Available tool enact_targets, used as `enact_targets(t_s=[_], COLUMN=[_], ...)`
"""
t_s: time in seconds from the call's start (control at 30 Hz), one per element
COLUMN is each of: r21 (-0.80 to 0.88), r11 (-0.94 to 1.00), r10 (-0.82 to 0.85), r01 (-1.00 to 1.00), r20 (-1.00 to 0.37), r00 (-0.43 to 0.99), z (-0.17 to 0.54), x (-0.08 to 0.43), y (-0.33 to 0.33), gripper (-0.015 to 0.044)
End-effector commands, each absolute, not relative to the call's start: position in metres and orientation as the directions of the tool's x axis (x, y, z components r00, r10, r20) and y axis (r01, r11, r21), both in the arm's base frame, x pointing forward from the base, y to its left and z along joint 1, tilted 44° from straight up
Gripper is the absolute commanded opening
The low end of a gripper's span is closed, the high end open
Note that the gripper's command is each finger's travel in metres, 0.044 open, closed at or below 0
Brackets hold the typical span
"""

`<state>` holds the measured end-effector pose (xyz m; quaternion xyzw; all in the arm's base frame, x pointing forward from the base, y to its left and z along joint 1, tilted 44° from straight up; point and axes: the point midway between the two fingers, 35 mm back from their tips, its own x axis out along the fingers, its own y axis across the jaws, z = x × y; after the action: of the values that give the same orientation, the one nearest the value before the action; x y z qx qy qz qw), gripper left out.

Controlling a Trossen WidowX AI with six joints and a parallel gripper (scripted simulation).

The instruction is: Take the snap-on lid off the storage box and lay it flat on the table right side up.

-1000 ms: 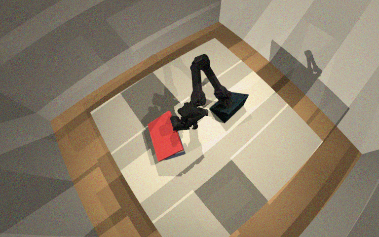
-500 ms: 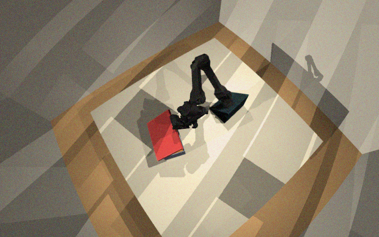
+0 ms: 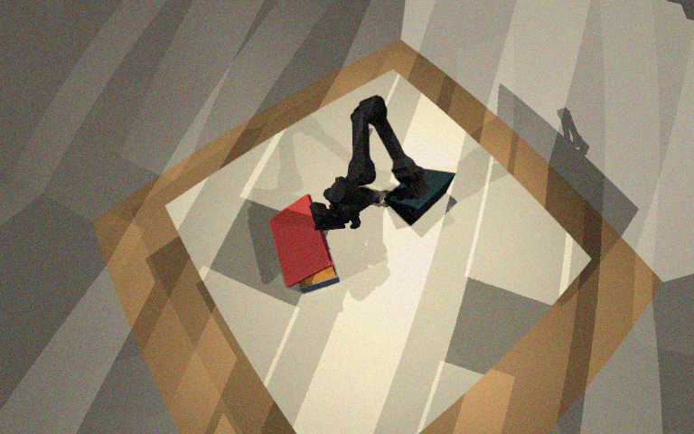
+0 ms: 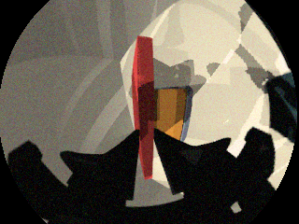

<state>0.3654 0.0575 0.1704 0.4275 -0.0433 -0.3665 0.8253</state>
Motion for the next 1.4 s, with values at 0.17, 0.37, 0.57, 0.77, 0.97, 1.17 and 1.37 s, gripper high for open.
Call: enact_targets(t_s=[0.17, 0.37, 0.57, 0.77, 0.97, 1.17, 1.37], r21=[0.743, 0.743, 0.742, 0.742, 0.742, 0.741, 0.741], r11=[0.366, 0.367, 0.367, 0.367, 0.368, 0.368, 0.368], r10=[-0.633, -0.633, -0.633, -0.633, -0.634, -0.634, -0.634], r01=[0.56, 0.56, 0.56, 0.561, 0.561, 0.561, 0.561], r20=[-0.242, -0.242, -0.242, -0.242, -0.242, -0.242, -0.242], r00=[0.735, 0.735, 0.735, 0.735, 0.735, 0.735, 0.735], z=[0.184, 0.191, 0.198, 0.205, 0.212, 0.219, 0.226], x=[0.357, 0.352, 0.346, 0.341, 0.335, 0.329, 0.324], y=[0.048, 0.04, 0.032, 0.024, 0.017, 0.009, 0.001], gripper=[0.0, 0.0, 0.0, 0.0, 0.0, 0.0, 0.0])
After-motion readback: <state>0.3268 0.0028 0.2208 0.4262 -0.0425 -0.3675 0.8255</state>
